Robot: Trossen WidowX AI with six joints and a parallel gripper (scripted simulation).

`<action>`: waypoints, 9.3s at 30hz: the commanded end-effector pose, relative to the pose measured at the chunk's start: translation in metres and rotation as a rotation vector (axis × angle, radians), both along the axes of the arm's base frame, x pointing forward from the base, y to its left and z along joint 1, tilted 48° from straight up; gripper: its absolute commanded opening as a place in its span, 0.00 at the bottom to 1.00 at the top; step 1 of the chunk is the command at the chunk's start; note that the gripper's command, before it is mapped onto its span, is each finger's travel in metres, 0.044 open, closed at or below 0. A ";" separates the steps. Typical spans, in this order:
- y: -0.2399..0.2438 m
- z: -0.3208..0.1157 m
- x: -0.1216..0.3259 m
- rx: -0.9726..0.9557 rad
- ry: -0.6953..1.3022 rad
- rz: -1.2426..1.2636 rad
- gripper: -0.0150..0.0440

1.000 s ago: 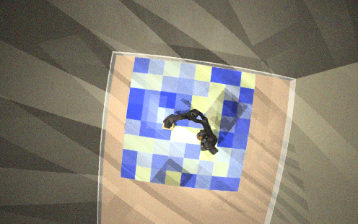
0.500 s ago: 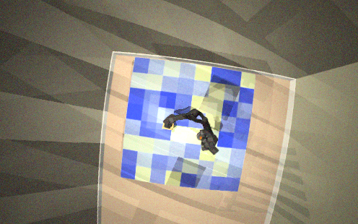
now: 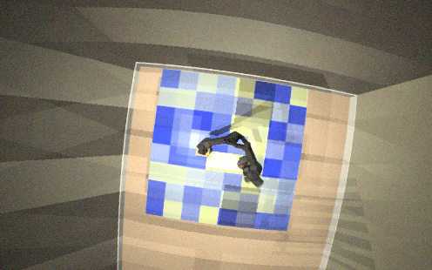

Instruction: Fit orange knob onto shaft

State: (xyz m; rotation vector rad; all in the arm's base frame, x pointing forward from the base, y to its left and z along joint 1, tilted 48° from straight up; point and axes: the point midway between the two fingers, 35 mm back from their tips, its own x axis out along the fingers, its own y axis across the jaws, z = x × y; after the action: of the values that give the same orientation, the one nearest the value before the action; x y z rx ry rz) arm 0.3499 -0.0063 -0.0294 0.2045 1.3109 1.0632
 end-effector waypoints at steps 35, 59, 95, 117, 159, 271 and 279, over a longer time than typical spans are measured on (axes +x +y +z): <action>-0.001 0.001 0.001 0.025 -0.155 0.144 0.25; 0.004 0.002 0.001 0.025 -0.155 0.144 0.25; 0.003 0.002 0.001 0.049 -0.307 0.286 0.25; -0.001 0.002 0.001 0.072 -0.459 0.429 0.25; -0.001 0.002 0.001 0.096 -0.611 0.571 0.25; 0.002 0.001 -0.001 0.143 -0.914 0.855 0.25; 0.004 0.002 0.000 0.143 -0.914 0.855 0.25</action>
State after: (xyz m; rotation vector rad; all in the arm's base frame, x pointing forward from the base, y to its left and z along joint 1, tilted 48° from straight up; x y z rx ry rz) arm 0.3490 -0.0053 -0.0285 -0.7356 0.4473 1.6801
